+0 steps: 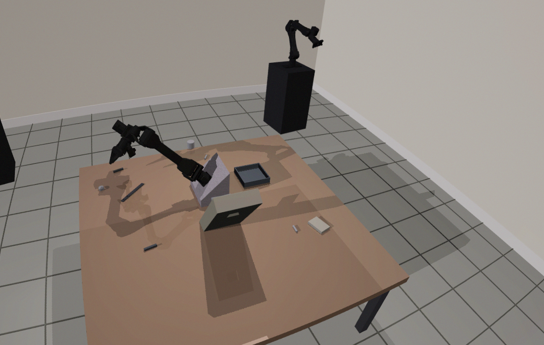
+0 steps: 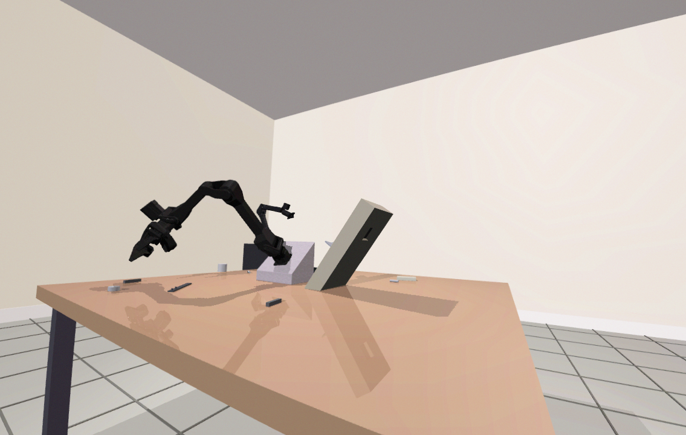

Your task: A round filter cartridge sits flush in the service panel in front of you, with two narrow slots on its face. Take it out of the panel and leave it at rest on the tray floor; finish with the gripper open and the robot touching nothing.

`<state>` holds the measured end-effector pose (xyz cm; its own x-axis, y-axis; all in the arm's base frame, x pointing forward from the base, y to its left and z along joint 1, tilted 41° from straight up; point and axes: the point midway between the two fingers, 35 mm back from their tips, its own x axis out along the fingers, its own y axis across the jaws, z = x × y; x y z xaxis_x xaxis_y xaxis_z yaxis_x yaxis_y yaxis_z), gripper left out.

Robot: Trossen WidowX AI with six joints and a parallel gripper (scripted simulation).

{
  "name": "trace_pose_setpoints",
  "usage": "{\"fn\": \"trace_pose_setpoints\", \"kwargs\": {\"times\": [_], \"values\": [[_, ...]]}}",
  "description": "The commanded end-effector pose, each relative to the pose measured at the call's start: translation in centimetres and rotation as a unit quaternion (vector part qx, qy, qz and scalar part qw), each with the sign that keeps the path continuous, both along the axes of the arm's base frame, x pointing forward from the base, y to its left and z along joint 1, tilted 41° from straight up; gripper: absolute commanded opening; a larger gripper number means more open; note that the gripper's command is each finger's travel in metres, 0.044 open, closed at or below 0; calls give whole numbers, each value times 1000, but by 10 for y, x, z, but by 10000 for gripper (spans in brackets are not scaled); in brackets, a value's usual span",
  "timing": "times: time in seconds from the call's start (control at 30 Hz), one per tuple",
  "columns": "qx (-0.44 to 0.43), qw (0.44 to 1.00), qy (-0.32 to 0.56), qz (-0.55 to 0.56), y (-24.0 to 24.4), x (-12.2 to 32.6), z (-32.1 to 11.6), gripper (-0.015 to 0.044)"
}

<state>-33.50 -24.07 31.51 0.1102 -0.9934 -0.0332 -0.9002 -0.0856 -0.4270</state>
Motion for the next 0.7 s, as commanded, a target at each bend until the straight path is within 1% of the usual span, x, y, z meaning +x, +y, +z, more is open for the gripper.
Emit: {"fn": "trace_pose_setpoints", "kwargs": {"times": [0.0,0.13,0.33,0.37,0.47,0.67], "values": [[0,1000,-1,0,-1,0,0,374],[7,1000,-18,8,-17,9,-3,269],[30,997,-68,29,-61,38,-10,111],[34,996,-75,32,-67,43,-11,96],[42,993,-98,49,-87,64,-7,96],[62,981,-156,95,-132,127,8,96]]}}
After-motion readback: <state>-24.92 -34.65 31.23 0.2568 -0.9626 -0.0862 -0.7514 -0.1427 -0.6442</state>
